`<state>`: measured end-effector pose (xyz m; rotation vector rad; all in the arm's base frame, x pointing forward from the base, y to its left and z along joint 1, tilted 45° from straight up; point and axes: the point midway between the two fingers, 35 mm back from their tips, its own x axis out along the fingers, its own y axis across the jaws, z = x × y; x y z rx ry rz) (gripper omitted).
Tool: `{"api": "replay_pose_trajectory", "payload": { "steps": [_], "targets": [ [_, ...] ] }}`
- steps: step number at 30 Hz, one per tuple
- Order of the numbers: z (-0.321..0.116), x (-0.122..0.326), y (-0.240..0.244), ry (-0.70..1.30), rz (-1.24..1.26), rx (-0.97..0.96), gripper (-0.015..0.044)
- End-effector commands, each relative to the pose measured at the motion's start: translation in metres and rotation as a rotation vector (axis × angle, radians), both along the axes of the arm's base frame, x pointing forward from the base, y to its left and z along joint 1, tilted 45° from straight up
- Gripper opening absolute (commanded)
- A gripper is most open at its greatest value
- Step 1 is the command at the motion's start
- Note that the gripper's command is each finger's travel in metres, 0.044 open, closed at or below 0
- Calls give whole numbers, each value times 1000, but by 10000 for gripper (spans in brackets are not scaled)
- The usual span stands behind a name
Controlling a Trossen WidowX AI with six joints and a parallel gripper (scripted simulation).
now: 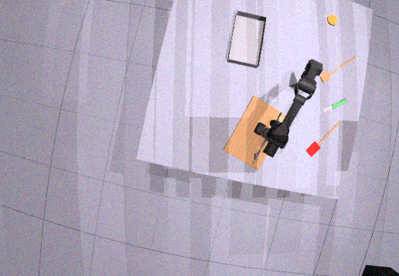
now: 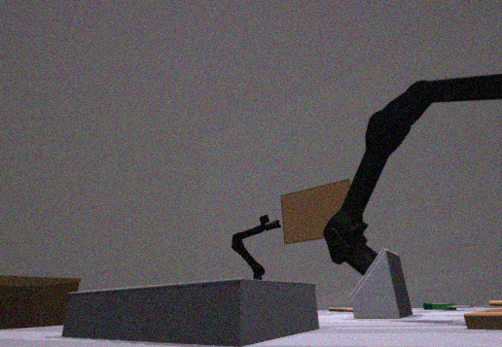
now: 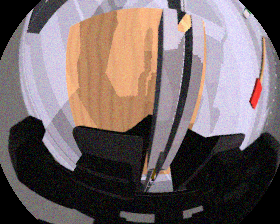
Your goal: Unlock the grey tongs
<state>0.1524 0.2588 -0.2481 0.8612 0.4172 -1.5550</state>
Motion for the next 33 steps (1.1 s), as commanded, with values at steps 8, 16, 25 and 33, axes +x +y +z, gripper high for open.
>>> {"api": "replay_pose_trajectory", "payload": {
  "steps": [8,16,25,33],
  "targets": [
    [0,0,0,0,0,0,323],
    [0,0,0,0,0,0,440],
    [61,-17,5,30,20,12,440],
    [159,-53,-16,72,41,20,440]
  ]
}}
